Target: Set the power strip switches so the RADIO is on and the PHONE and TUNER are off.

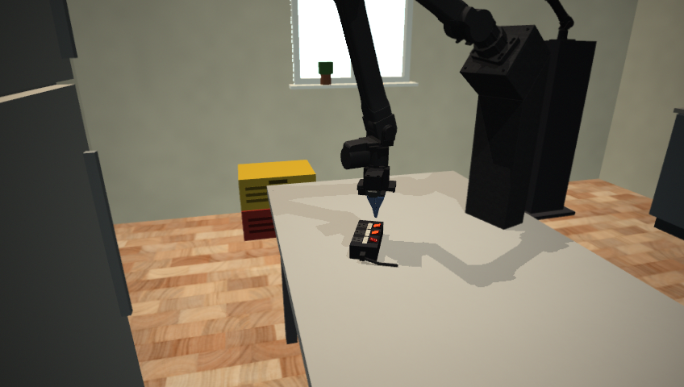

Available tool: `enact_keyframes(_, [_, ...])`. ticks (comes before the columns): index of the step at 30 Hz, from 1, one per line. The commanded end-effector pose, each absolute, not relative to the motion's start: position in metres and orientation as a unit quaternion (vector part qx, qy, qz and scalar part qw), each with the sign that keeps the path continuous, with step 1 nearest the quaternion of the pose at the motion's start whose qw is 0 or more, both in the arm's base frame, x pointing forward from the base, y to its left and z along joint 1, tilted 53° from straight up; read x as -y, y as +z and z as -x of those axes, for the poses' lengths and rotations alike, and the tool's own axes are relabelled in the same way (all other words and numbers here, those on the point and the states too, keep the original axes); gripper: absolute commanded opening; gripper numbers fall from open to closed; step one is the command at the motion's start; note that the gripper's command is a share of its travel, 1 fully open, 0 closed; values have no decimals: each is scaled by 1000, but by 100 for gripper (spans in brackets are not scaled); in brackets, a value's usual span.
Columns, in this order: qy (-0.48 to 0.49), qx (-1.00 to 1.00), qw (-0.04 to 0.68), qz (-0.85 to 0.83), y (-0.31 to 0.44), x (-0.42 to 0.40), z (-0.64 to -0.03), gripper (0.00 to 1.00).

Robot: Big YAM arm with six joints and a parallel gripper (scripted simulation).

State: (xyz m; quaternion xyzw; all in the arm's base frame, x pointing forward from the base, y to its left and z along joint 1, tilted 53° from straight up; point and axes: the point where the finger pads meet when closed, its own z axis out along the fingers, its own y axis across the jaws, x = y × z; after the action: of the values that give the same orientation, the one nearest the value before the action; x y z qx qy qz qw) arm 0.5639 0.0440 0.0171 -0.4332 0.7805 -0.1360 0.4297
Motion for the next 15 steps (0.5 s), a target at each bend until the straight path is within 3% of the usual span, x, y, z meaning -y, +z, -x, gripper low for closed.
enact_keyframes(1, [-139,-791,412,430,-10,-15,-533,0])
enact_keyframes(6, [-139,-791,412,430,-12,-13,-530,0])
enact_keyframes(7, [-148,-772,439,435,18,-27,-549,0])
enact_keyframes(15, [-136,-787,416,435,-6,-23,-534,0])
